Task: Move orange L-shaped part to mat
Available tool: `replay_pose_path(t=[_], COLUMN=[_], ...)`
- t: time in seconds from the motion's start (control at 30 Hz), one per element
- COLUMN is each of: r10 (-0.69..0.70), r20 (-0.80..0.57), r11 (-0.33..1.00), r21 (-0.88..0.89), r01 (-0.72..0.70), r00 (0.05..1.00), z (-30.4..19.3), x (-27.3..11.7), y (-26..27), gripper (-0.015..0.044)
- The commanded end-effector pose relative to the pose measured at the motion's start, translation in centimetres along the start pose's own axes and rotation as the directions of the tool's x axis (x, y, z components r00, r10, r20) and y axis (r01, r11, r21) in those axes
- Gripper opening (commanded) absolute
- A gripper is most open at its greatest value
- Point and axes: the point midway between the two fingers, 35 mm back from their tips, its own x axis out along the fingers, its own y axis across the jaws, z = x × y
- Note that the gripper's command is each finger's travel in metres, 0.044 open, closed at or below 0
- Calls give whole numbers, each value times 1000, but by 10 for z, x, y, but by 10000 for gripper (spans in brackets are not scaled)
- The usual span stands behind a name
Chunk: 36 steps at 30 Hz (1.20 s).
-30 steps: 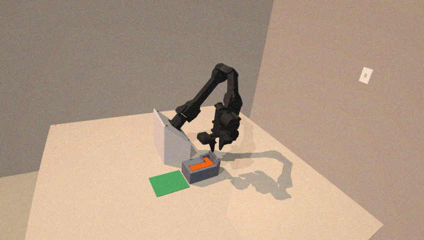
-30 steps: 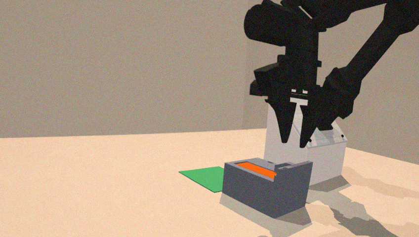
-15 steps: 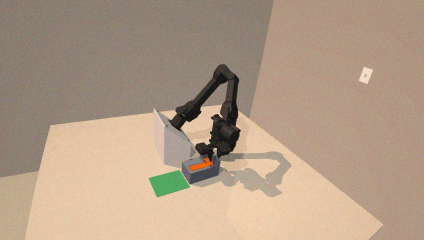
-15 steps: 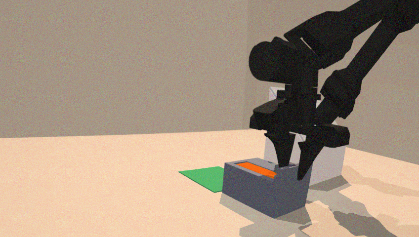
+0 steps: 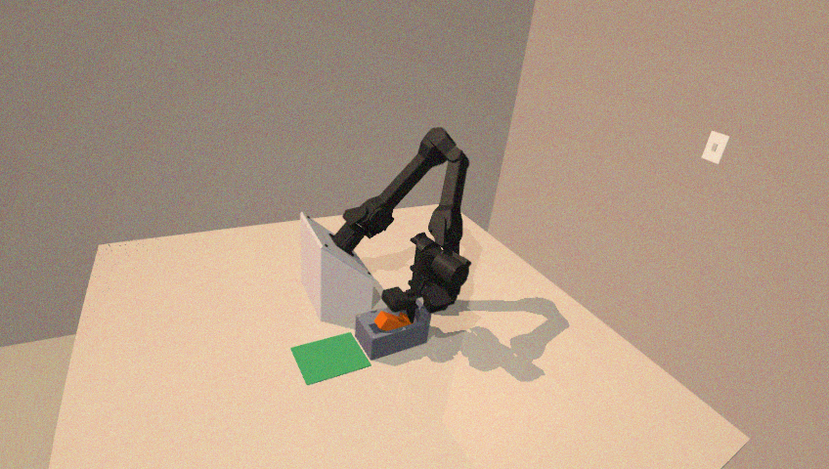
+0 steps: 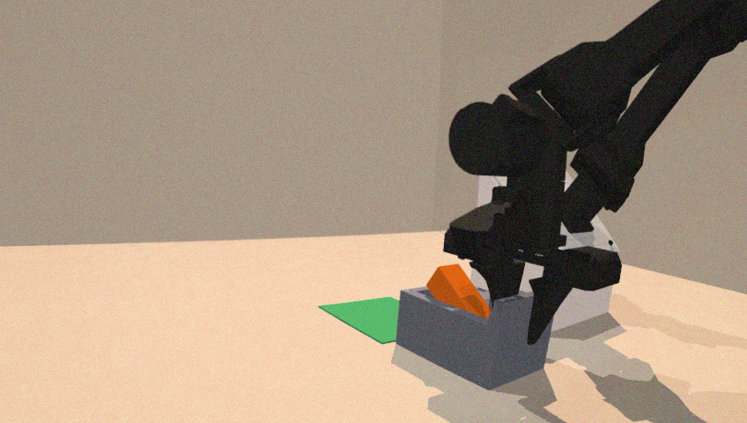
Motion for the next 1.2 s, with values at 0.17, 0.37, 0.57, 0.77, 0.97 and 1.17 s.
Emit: replay_pose_path(t=[0.17,0.37,0.57,0.77,0.97,1.17], r10=[-2,2,2,-2,-8,-12], r20=[-8,-3,-3,-7,-7,-9], r11=[1000,1000,1000,1000,1000,1000], r21=[13,4,4,11,12,13], r01=[2,-2,-2,2,8,12], r00=[1000,1000,1000,1000,1000,1000], z=[-2,-1,-1,-2,1,2], x=[9,8,7,-3,-16,-85], y=[-2,0,0,9,7,-2], gripper=[180,180,180,180,180,180])
